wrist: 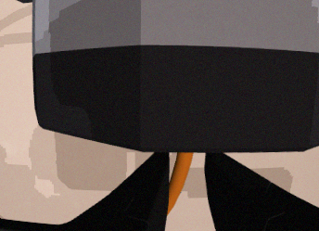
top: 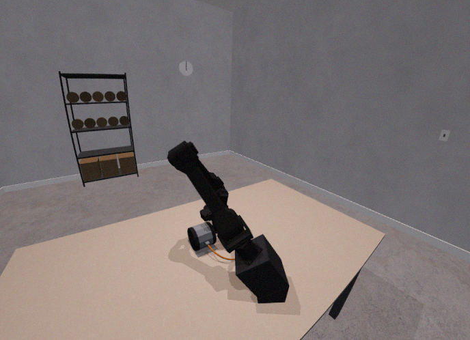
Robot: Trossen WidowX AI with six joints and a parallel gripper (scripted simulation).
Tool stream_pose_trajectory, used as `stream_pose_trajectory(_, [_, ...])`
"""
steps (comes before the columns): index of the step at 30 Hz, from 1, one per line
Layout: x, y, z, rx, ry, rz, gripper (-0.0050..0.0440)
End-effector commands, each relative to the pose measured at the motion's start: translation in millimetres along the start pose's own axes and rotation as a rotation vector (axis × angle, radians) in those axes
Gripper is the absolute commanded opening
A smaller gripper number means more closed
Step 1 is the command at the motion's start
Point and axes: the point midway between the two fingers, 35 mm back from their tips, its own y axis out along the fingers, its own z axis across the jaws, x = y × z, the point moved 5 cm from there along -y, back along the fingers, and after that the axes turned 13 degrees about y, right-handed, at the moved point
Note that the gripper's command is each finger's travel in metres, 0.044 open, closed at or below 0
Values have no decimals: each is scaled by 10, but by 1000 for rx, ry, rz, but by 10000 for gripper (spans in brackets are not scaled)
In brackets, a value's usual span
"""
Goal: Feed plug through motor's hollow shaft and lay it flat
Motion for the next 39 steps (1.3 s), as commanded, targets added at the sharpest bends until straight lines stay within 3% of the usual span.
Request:
stream_pose_trajectory(1, [-1,-3,-3,-1,-1,0,47])
stream_pose_trajectory(8, [-1,-3,-3,-1,-1,0,0])
stream_pose_trajectory(27, [95,17,20,2,7,-1,0])
stream_pose_trajectory(31, [80,26,19,6,6,-3,96])
stream_pose_trajectory(35, [68,15,15,6,6,-2,100])
stream_pose_trajectory(39, [-123,-177,-33,2,7,-1,100])
